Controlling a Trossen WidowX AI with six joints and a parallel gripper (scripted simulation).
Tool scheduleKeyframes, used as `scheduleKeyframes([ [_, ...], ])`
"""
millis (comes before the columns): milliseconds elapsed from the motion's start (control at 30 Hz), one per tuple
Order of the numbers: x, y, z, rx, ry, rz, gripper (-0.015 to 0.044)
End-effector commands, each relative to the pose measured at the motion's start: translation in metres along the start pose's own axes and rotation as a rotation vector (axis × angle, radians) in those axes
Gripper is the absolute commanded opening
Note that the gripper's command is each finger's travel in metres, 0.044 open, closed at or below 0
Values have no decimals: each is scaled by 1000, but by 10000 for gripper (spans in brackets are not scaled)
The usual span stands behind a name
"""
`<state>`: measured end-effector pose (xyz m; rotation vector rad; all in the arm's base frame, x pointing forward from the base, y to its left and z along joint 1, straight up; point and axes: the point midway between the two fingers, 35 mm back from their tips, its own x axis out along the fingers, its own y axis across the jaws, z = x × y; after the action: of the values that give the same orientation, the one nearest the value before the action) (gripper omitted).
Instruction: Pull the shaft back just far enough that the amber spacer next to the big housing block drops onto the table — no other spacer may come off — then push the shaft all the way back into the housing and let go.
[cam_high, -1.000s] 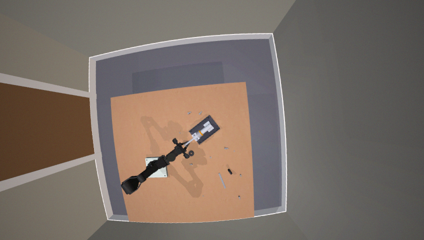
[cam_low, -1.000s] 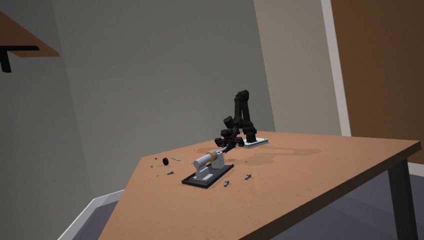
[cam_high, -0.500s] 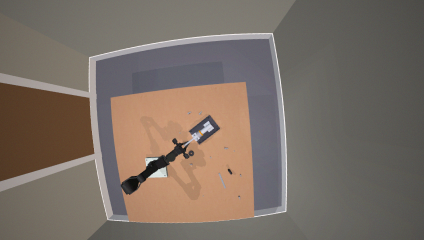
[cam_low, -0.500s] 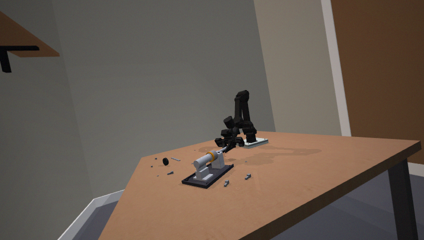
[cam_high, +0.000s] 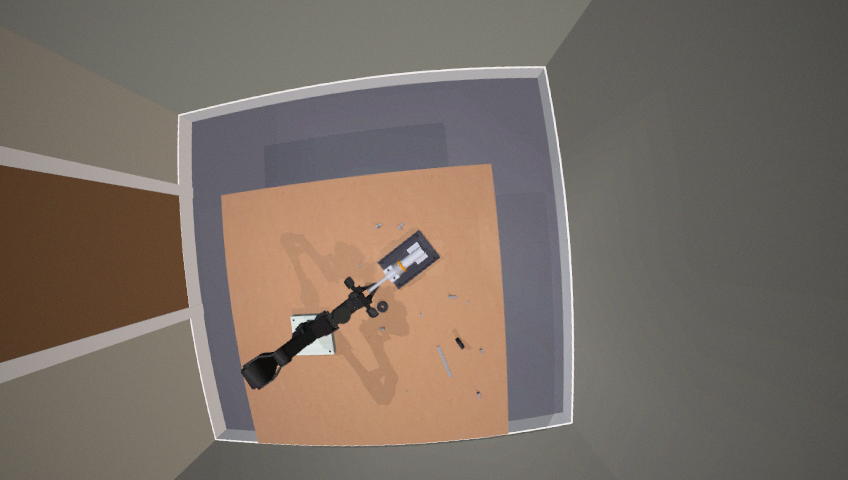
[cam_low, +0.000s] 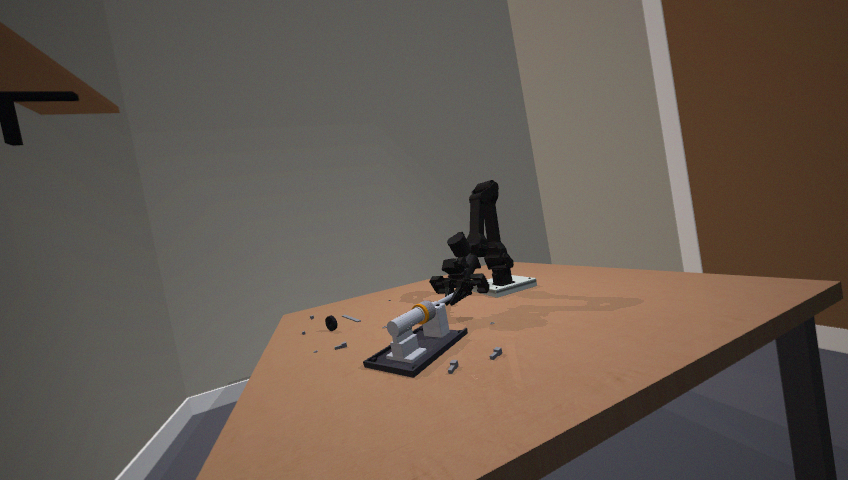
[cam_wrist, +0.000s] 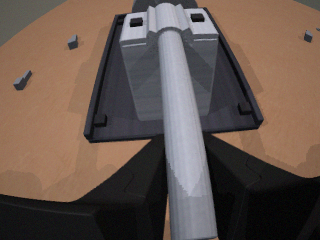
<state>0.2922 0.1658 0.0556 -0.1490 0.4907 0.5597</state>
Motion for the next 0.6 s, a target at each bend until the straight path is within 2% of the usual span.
scheduleKeyframes([
  [0, -1, 1, 0, -5, -1, 5, 0],
  [567, -2, 1, -1, -5, -1, 5, 0],
])
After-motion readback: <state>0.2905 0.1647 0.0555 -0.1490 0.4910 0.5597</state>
